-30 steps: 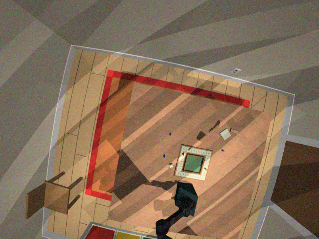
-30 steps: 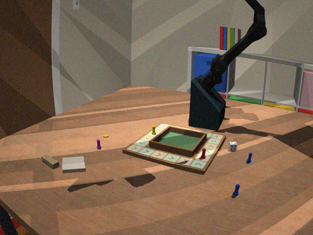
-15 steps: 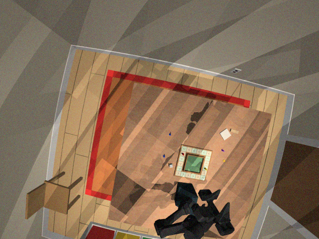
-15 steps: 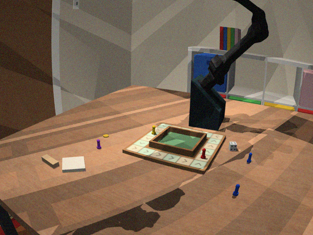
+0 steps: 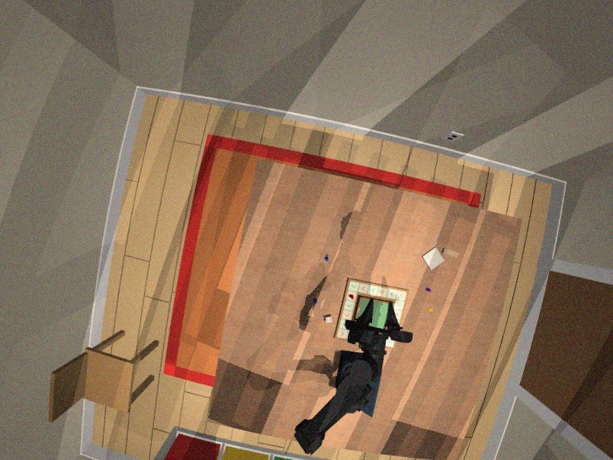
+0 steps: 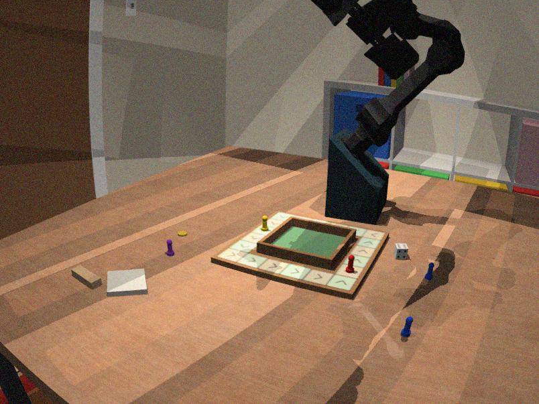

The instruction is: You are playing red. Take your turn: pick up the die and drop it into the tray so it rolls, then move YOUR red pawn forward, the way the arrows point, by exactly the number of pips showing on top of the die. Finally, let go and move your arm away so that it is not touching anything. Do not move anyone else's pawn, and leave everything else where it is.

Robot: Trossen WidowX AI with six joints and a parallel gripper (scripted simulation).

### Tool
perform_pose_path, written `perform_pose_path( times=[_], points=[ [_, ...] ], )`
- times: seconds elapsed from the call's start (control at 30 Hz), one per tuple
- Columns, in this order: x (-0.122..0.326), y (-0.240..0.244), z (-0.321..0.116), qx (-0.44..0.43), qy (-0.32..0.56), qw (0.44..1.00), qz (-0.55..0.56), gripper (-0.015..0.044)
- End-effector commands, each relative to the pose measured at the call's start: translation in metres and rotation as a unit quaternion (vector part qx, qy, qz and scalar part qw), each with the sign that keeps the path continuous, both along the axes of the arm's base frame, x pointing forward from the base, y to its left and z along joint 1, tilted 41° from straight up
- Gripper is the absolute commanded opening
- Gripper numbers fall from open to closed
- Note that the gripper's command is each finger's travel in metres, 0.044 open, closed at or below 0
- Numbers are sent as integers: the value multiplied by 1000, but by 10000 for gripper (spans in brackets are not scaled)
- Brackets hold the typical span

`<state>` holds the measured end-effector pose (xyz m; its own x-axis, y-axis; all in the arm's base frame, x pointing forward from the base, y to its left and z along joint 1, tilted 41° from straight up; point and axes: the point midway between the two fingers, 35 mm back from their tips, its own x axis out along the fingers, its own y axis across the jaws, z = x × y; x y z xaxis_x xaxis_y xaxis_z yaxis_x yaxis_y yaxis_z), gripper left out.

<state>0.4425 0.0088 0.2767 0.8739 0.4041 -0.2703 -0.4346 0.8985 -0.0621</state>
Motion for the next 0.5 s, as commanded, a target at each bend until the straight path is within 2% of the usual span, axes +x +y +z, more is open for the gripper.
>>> perform_pose_path(
  times=[0.0,0.23,0.47],
  points=[
    [-21,60,-43,39,92,993,62,275],
    [-76,141,-102,70,238,958,144,275],
    [-159,202,-156,65,391,894,208,275]
  ],
)
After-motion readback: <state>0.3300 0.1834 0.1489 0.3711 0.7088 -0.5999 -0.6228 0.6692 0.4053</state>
